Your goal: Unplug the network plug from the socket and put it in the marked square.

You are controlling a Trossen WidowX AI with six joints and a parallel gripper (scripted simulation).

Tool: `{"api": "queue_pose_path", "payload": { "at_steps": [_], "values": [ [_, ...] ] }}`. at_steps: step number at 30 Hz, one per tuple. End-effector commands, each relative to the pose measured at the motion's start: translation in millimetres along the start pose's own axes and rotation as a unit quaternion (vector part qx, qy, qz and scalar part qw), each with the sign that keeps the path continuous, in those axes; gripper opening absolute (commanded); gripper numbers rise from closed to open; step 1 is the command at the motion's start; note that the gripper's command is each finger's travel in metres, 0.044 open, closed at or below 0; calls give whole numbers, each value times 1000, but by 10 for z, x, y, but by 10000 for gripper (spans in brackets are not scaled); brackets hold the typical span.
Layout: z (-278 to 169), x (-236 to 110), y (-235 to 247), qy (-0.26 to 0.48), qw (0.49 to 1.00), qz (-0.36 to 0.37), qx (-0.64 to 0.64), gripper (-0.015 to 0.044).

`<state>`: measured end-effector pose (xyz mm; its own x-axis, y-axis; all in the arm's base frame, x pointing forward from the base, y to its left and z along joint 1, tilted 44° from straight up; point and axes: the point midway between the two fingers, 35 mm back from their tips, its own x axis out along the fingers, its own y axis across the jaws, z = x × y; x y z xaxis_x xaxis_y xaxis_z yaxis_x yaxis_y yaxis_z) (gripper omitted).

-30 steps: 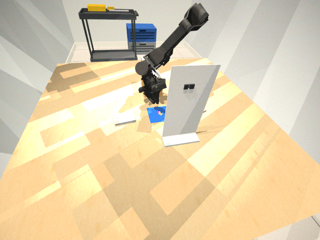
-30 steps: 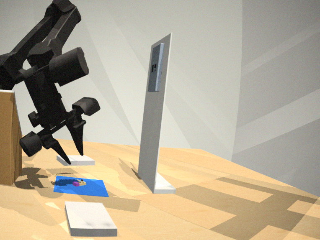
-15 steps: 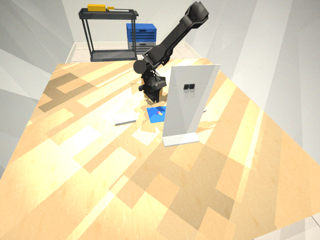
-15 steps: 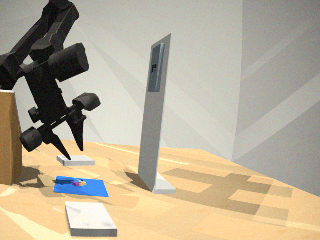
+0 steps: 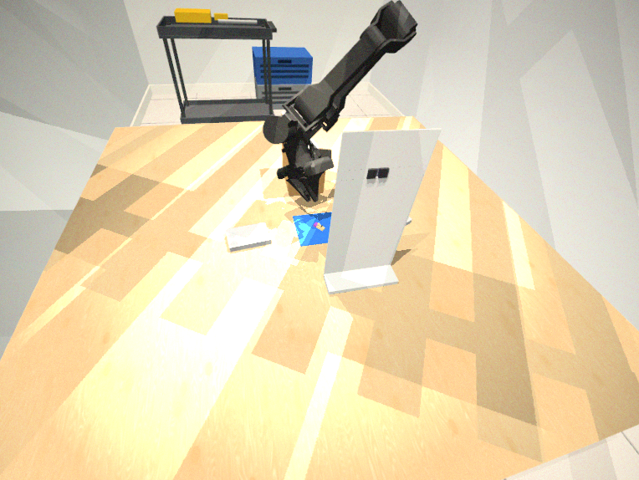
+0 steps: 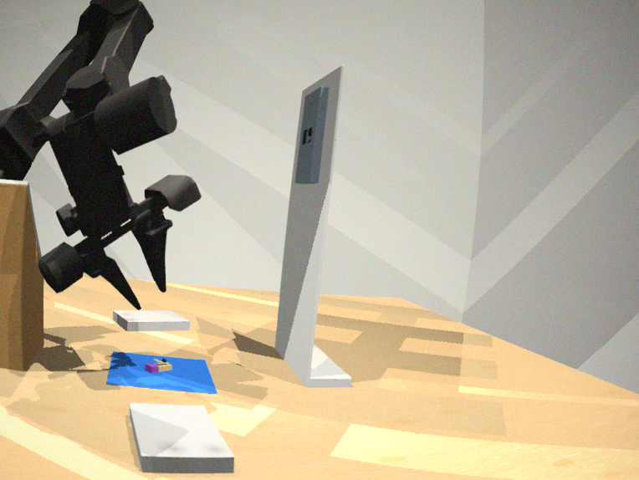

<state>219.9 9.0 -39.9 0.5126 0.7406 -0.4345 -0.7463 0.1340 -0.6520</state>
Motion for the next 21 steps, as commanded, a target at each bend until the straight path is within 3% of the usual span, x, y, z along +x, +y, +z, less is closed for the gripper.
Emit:
{"api": "queue_pose_path", "payload": {
  "at_steps": [1,21],
  "values": [
    [-26,-35,-70,3,1000,-6,-11,156],
    [22,-172,-156,0,1000,-10,-11,156]
  ]
}}
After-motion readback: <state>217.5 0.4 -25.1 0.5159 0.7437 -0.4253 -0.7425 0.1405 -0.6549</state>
